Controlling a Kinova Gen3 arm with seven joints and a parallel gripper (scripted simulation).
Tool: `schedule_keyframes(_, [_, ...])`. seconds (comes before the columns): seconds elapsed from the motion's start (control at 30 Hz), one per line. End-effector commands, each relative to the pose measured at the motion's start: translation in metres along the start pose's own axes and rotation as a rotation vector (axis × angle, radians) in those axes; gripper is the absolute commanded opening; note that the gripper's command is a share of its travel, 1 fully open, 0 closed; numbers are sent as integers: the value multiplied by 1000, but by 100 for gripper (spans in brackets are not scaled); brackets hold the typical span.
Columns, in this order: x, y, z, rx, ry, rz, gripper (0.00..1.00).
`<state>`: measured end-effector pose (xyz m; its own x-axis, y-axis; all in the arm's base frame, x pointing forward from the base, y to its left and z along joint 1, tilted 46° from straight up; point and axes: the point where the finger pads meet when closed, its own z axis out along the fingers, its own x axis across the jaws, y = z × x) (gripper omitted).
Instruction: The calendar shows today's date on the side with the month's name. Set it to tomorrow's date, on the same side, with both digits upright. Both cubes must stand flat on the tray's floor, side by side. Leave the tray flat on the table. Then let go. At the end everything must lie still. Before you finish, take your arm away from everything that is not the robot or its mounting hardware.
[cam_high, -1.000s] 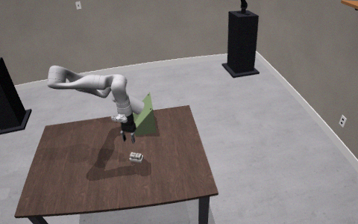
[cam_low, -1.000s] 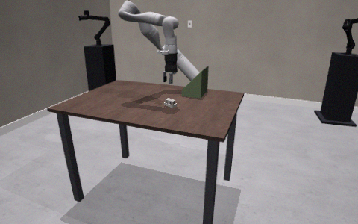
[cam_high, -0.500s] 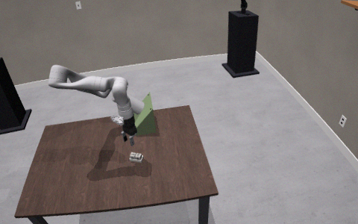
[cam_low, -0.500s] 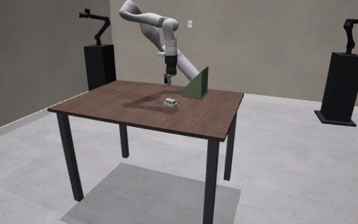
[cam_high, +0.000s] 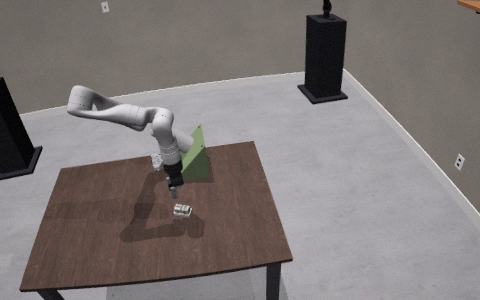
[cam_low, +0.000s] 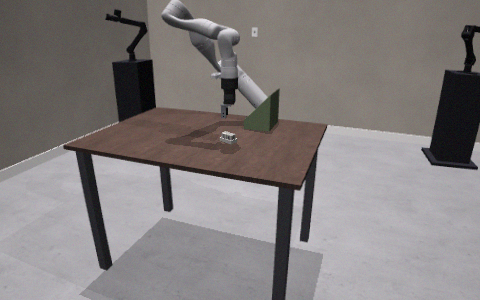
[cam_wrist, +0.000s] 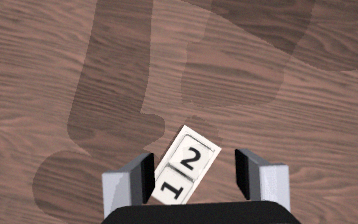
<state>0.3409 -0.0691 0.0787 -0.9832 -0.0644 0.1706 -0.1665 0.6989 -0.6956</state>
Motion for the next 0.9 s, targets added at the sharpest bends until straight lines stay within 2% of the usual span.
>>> schedule_keyframes(0.0, [-1, 2, 2, 2, -3, 70, 100])
schedule_keyframes(0.17, [-1, 2, 7, 3, -5, 249, 100])
schedule_keyframes(0.23, [-1, 2, 7, 3, -5, 249, 100])
schedule_keyframes(0.53, [-1, 4, 14, 3, -10, 492, 100])
schedule_keyframes(0.87, [-2, 5, 17, 2, -13, 600, 100])
